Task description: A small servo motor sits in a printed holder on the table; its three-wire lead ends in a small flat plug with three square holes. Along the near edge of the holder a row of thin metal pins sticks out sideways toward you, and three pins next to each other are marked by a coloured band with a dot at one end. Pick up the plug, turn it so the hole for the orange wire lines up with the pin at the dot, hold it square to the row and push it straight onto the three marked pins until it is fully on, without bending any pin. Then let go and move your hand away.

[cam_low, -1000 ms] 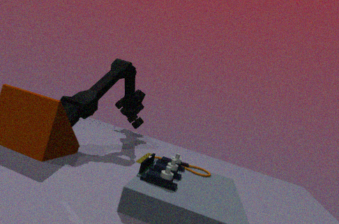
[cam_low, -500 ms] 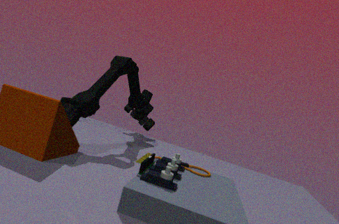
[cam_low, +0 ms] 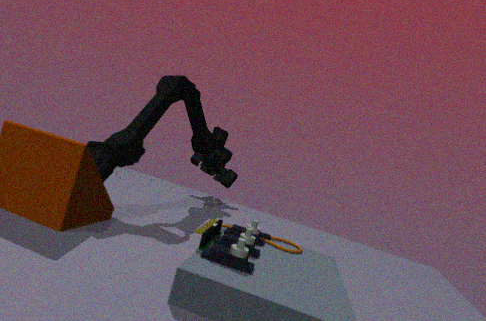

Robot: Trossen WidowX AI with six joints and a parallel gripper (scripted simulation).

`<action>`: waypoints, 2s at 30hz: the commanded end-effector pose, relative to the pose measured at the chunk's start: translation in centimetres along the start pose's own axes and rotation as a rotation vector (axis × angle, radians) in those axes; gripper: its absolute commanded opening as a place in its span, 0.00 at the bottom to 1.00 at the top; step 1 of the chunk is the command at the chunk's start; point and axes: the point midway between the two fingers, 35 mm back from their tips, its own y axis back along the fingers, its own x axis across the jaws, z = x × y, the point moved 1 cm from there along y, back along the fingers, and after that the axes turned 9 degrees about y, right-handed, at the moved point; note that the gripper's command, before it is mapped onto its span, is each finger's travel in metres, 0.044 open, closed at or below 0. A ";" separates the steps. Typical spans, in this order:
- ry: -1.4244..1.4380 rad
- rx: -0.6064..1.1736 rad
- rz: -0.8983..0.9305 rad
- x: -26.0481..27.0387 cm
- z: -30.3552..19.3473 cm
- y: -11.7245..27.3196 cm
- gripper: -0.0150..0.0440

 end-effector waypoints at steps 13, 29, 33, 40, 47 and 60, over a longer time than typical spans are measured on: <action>0.079 0.020 -0.199 -6.2 0.2 3.9 0.45; 0.157 0.038 -0.397 -11.5 0.9 8.8 0.45; 0.175 0.043 -0.447 -12.6 1.0 10.1 0.45; 0.208 0.054 -0.536 -14.6 1.3 12.6 0.45; 0.233 0.063 -0.620 -16.2 1.5 15.0 0.45; 0.286 0.086 -0.782 -18.7 2.0 20.0 0.45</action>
